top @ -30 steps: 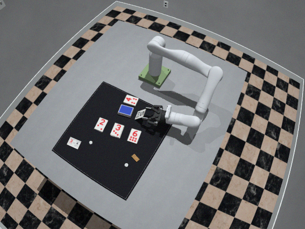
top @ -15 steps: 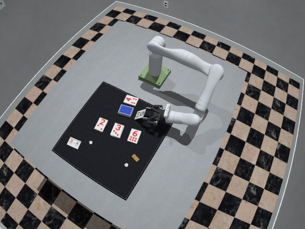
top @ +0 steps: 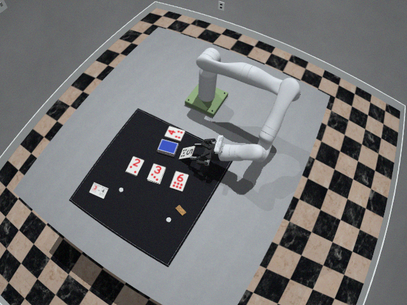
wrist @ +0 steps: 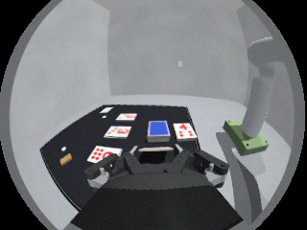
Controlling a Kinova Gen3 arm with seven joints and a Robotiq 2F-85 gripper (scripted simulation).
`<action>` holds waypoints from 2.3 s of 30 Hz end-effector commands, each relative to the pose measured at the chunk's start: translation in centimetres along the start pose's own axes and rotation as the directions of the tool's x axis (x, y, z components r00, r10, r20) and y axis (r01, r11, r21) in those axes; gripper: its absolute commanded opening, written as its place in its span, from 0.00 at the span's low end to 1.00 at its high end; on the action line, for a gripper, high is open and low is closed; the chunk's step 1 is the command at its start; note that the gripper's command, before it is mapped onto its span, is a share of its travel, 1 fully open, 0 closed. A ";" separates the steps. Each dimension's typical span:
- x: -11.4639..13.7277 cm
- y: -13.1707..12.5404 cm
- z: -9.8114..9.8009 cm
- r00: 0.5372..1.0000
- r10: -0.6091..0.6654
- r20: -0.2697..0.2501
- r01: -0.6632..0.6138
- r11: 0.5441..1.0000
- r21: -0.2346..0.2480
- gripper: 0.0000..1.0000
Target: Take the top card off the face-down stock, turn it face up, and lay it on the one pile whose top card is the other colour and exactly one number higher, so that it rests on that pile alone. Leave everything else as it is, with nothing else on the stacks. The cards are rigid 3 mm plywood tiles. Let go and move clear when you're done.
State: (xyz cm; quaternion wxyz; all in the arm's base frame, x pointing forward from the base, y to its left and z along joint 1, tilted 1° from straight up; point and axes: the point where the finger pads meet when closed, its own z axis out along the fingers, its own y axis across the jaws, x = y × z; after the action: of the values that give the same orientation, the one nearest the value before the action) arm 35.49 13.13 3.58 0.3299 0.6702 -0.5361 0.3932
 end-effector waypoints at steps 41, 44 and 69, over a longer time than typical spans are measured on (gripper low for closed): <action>-0.4 0.0 -0.3 0.727 0.004 0.687 -0.011 1.000 0.006 0.71; -0.5 0.0 -0.3 0.689 0.004 0.724 -0.012 1.000 0.007 0.71; -1.0 0.0 0.1 0.440 -0.001 0.898 -0.015 1.000 0.009 0.71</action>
State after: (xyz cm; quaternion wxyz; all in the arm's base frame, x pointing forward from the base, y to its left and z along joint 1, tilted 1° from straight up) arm 34.96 14.25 2.48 -0.0057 0.7850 -0.6193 -0.0131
